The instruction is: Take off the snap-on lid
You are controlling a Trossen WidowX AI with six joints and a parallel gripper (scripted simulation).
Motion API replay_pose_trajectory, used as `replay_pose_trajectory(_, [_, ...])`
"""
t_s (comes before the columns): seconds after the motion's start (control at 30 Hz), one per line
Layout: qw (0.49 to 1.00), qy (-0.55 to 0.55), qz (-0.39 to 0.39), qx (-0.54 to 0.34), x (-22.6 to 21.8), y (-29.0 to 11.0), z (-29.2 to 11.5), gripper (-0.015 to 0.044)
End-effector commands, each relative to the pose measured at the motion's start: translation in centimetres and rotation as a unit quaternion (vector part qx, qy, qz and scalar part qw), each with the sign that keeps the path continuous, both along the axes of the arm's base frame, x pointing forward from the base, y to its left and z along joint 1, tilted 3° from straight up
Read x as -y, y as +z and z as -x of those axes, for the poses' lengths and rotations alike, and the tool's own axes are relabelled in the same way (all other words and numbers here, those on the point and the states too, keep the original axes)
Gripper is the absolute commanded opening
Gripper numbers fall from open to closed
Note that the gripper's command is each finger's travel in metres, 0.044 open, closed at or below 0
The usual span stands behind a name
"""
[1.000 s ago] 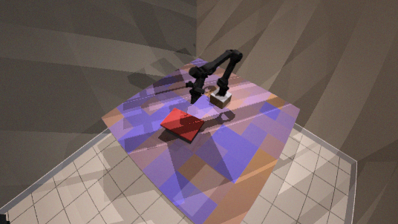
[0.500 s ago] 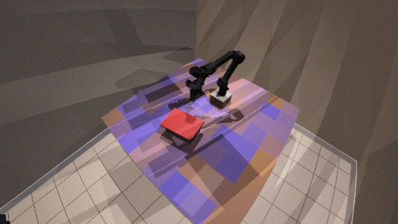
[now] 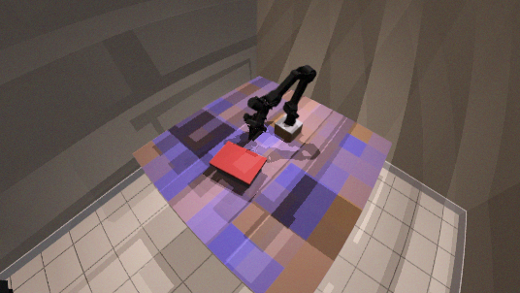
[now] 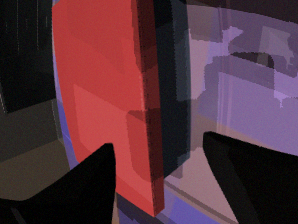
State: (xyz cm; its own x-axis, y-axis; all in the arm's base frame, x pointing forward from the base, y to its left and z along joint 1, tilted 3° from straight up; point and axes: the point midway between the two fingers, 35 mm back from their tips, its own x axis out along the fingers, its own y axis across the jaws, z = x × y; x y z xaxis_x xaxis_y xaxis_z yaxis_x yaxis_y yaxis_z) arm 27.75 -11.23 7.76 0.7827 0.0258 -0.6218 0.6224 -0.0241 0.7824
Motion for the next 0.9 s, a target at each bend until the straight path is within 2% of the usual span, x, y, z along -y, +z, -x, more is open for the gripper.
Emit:
replay_pose_trajectory(0.0, [1.000,-0.002,0.004,0.005,0.2,0.0,-0.3,0.0235])
replay_pose_trajectory(0.87, [1.000,-0.001,0.005,0.005,0.3,-2.3,-3.5,0.0235])
